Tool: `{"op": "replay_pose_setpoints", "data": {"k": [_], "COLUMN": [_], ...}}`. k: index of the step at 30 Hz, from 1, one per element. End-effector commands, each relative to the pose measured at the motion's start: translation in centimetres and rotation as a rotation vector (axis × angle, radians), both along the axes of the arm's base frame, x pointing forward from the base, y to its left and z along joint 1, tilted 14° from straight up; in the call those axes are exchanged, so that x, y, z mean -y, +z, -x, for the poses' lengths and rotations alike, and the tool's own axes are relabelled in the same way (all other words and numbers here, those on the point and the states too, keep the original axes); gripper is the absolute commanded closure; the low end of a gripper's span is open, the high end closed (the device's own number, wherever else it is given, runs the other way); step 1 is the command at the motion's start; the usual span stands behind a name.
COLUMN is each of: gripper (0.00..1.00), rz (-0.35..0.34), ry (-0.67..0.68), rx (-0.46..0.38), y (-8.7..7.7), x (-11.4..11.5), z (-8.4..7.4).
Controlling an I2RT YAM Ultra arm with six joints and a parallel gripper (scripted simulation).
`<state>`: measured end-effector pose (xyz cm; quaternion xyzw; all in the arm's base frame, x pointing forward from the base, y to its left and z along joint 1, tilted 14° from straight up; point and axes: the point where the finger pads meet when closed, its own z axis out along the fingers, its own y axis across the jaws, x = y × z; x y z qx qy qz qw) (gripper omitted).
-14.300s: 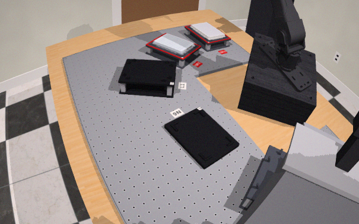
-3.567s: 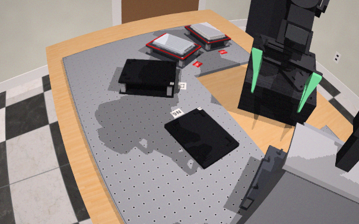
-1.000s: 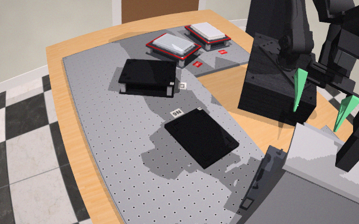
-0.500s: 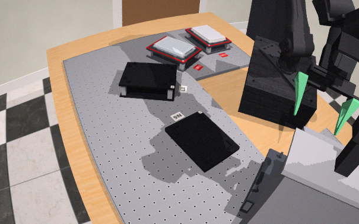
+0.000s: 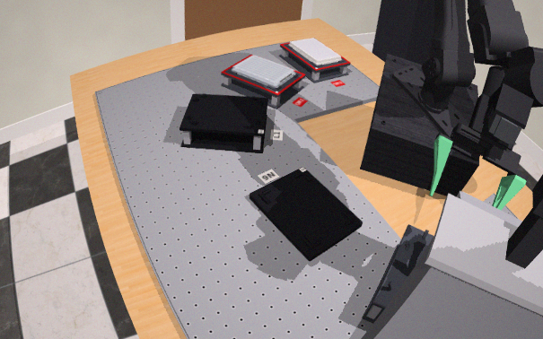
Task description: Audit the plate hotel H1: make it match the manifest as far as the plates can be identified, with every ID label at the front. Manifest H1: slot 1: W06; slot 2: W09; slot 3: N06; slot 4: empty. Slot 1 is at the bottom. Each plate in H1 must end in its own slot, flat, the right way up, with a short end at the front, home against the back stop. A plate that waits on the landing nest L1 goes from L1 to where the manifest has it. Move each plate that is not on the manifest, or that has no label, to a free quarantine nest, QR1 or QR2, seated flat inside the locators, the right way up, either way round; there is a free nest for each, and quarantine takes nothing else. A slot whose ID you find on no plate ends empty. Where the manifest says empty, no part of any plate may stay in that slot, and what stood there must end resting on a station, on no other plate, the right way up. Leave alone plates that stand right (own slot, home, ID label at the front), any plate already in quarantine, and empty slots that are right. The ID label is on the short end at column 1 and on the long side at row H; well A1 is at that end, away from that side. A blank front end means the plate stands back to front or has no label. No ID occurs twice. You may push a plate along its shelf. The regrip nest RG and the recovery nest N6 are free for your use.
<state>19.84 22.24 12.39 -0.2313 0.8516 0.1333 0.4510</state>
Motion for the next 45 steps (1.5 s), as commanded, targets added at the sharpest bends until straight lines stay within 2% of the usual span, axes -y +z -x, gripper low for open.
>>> {"op": "replay_pose_setpoints", "data": {"k": [1, 2, 3, 8, 9, 10, 45], "gripper": [0.0, 0.0, 0.0, 0.0, 0.0, 0.0, 0.0], "rz": [-0.027, -0.046, -0.098, -0.098, -0.071, -0.065, -0.065], "ry": [0.009, 0.008, 0.004, 0.003, 0.001, 0.001, 0.002], "rx": [0.016, 0.026, 0.054, 0.054, 0.039, 0.036, 0.039], "y": [-0.3, 0.3, 2.6, 2.6, 1.8, 1.6, 2.6], "x": [-0.6, -0.6, -1.3, -1.2, -1.3, -1.4, -3.4], "z": [-0.3, -0.2, -0.7, -0.7, -0.9, -1.1, -4.6]}}
